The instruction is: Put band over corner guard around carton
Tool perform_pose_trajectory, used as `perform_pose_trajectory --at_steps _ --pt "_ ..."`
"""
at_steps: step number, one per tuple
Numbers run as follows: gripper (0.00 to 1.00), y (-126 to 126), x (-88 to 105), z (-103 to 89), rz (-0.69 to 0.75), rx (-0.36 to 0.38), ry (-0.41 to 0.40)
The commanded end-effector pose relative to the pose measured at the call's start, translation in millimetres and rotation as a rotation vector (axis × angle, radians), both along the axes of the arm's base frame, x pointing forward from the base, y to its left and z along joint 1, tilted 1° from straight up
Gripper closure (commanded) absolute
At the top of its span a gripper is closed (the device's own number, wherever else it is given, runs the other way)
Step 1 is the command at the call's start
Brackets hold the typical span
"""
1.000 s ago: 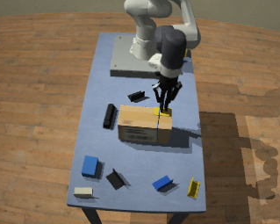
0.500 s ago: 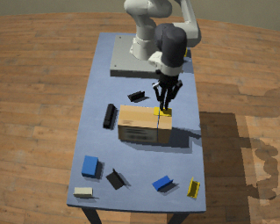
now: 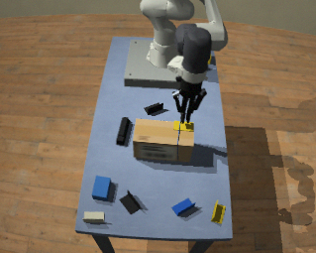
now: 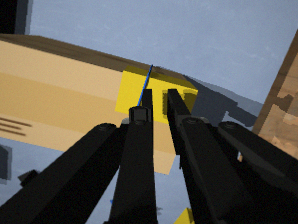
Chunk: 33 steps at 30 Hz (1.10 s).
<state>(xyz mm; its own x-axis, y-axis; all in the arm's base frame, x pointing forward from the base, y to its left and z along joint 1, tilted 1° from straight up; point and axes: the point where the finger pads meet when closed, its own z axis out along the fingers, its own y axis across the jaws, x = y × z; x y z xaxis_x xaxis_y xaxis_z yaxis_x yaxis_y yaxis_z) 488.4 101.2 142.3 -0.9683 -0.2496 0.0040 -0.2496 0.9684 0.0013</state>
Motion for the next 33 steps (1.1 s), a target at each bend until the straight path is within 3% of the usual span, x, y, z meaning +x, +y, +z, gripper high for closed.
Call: perform_pose_trajectory --at_steps 1,30,33 --pt "0.82 -1 -1.2 2.8 0.001 0.001 0.005" --pt "0.82 -1 -0.2 6.0 -0.003 0.001 0.005" --pt "0.82 -7 33.6 6.1 -0.128 0.002 0.005"
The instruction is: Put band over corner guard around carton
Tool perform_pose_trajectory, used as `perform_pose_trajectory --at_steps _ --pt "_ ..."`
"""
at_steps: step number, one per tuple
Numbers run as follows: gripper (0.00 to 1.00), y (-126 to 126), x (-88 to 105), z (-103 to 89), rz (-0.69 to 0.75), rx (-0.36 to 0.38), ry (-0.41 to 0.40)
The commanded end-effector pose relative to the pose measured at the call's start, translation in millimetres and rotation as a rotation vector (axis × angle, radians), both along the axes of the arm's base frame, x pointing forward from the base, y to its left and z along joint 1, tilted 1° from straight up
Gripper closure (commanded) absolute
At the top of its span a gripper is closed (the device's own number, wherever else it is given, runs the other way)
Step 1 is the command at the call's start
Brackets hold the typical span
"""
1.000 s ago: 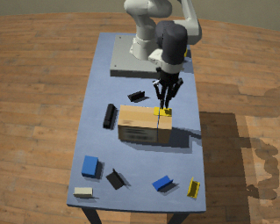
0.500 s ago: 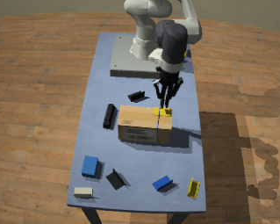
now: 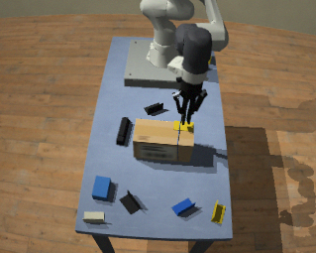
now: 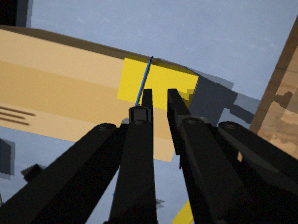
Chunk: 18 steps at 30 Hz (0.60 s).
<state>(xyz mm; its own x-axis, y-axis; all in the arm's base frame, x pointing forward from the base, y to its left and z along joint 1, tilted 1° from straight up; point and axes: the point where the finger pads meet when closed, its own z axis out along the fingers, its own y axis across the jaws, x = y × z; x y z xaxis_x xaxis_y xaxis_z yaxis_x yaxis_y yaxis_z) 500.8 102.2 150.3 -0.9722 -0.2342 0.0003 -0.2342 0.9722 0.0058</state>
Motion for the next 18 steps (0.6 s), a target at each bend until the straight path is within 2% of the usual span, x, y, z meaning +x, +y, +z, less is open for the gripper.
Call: perform_pose_trajectory --at_steps 1,3,4,18 --pt "0.82 -13 39.1 -3.0 -0.180 -0.003 0.008" --pt "0.82 -23 66.2 -6.3 -0.287 -0.005 0.008" --pt "0.82 -25 71.6 -7.2 -0.309 -0.006 0.008" --pt "0.82 -25 72.6 -7.4 -0.313 -0.006 0.008"
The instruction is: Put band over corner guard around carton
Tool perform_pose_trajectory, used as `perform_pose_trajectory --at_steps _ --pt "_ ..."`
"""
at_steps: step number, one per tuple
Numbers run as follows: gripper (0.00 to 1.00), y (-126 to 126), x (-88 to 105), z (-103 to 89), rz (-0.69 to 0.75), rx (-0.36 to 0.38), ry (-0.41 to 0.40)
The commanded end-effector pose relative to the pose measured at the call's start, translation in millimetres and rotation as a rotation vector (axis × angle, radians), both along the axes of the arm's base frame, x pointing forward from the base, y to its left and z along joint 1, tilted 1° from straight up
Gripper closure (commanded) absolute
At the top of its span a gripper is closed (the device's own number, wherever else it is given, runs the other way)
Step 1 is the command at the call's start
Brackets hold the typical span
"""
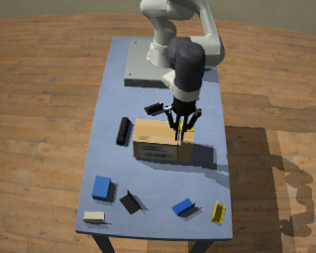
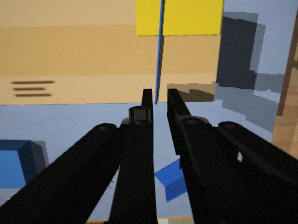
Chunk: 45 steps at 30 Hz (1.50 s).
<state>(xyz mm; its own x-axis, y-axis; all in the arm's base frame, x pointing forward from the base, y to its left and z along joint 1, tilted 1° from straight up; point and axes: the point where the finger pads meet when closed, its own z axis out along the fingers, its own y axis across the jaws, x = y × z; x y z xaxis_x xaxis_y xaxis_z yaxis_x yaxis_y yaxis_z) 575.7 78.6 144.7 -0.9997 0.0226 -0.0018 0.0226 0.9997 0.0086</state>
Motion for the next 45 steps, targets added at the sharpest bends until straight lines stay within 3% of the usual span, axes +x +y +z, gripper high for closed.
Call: perform_pose_trajectory --at_steps 1,45 --pt "0.82 -1.5 -2.3 -1.7 -0.054 -0.007 0.011" --pt "0.82 -1.5 -2.4 -6.8 -0.054 -0.007 0.011"
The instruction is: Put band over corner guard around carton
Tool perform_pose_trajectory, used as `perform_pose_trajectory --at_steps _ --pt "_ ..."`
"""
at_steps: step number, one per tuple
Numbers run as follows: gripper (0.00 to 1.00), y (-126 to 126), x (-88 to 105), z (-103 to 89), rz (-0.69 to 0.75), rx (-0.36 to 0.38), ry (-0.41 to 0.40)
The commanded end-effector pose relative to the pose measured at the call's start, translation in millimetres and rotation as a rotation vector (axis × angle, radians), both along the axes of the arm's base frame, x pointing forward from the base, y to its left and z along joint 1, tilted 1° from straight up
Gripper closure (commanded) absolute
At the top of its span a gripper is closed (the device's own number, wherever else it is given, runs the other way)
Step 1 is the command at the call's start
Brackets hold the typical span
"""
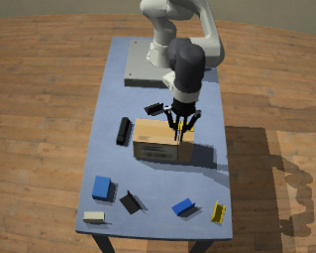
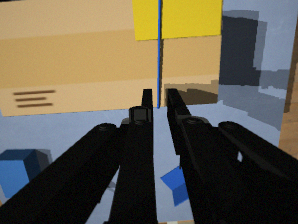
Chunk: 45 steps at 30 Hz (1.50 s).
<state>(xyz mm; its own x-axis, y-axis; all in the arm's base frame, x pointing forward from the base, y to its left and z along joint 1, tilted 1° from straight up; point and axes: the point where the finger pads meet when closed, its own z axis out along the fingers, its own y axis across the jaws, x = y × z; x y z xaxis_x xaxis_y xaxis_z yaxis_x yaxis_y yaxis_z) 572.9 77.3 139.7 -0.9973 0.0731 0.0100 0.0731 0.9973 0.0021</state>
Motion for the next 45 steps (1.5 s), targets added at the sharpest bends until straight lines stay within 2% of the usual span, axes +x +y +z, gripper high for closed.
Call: perform_pose_trajectory --at_steps 1,27,45 --pt "0.82 0 0.4 -2.4 -0.004 -0.002 -0.001" --pt "0.82 0 0.4 -18.3 -0.004 -0.002 -0.001" --pt "0.82 0 0.3 -20.7 -0.004 -0.002 -0.001"
